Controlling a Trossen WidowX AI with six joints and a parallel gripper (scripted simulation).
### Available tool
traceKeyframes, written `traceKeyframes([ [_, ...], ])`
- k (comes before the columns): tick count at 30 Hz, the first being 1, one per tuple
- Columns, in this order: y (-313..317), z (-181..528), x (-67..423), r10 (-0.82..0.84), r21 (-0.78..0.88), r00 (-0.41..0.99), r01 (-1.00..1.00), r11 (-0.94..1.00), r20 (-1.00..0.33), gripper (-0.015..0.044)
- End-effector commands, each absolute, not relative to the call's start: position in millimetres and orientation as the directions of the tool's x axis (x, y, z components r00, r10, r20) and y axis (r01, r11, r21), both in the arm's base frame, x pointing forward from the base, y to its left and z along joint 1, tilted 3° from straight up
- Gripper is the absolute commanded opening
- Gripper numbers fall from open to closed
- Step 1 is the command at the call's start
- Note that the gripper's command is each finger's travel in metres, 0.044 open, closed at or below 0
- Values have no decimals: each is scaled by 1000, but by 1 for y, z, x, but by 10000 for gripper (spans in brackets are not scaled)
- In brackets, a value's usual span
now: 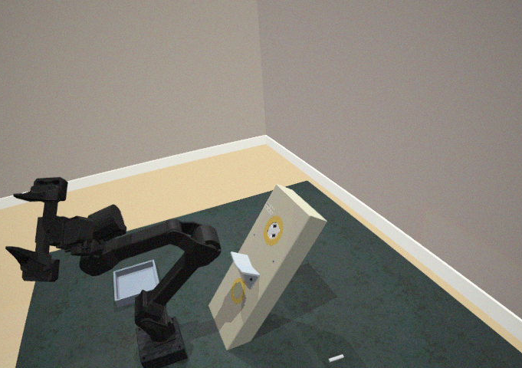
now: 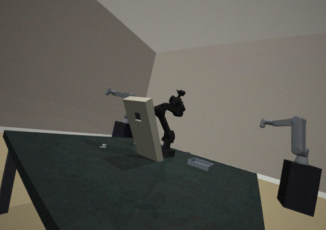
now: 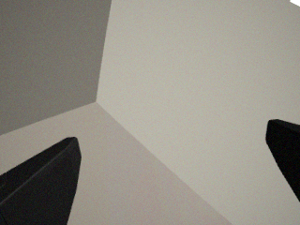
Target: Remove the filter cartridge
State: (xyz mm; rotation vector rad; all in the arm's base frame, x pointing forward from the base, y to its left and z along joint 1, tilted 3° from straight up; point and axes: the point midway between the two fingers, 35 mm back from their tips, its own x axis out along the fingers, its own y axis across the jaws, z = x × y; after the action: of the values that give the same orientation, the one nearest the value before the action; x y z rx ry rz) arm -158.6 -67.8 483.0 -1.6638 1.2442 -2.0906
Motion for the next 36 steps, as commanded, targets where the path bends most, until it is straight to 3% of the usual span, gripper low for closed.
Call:
traceKeyframes([
  [1,-66,483,-160,-604,-702,-358,-335,-629,712,374],
  [5,-28,488,-183,-479,-679,-509,-345,-648,715,269],
  [12,66,490,-202,-120,-573,-714,-437,-693,690,95],
  [18,150,485,-181,235,-427,-735,-590,-686,637,95],
  [23,213,477,-138,533,-275,-629,-753,-597,566,95],
  [28,261,464,-72,782,-110,-412,-905,-411,468,95],
  [36,282,451,17,923,48,-96,-991,-122,373,95],
])
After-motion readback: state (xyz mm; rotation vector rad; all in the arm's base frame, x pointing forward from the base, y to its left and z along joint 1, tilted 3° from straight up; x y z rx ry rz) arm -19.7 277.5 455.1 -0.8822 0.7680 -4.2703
